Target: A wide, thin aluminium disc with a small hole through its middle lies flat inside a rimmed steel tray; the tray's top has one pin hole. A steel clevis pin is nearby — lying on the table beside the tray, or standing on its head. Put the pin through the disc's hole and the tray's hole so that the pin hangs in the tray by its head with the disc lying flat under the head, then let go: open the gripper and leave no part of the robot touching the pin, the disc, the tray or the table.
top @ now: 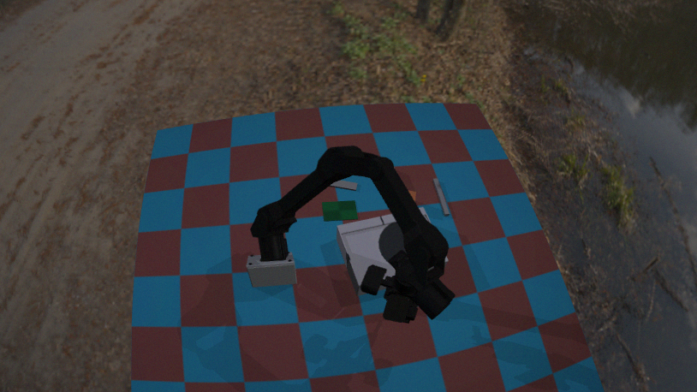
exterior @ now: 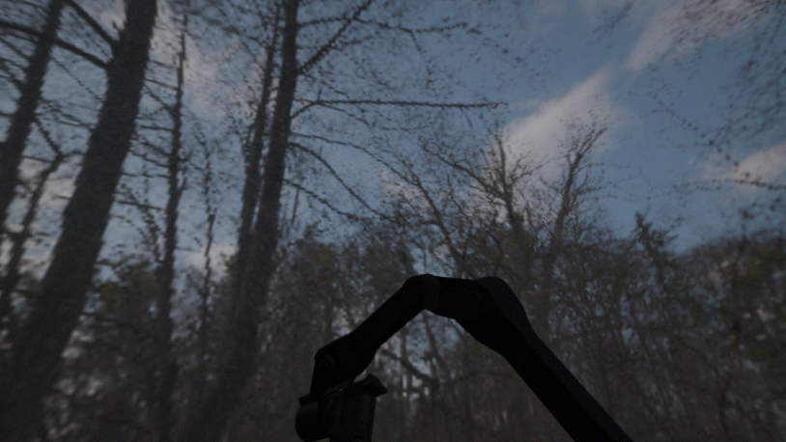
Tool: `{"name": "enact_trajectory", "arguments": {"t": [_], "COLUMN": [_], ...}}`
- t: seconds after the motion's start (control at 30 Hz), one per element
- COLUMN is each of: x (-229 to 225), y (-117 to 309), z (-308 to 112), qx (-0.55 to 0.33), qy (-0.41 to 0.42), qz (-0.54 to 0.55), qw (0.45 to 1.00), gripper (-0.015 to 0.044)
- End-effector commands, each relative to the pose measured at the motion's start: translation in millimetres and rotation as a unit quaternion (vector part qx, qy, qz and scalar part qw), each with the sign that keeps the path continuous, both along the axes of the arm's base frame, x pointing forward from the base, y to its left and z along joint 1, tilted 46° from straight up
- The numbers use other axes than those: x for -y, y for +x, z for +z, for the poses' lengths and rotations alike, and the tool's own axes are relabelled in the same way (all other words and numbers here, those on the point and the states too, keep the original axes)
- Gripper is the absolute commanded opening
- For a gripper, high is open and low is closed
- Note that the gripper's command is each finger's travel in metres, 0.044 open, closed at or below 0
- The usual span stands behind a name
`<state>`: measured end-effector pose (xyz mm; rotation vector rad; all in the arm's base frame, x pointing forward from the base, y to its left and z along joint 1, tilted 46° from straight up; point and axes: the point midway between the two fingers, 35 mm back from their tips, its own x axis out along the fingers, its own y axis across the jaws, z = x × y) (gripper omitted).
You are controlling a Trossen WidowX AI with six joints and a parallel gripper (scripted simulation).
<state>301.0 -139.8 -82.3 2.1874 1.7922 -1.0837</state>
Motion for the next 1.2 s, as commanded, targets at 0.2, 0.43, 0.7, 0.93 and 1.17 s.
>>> {"name": "enact_trajectory", "arguments": {"t": [0.2,0.43,0.7,0.93,1.17], "x": [-42,-76,-119,-122,-120], "y": [29,43,50,51,52], "z": [49,85,125,128,129], "qx": [0.047,0.08,0.12,0.123,0.114], "qy": [-0.035,-0.056,-0.074,-0.078,-0.135], "qz": [0.077,0.125,0.178,0.183,0.196], "qw": [0.995,0.987,0.974,0.972,0.964], "gripper": [0.0,0.0,0.0,0.0,0.0]}}
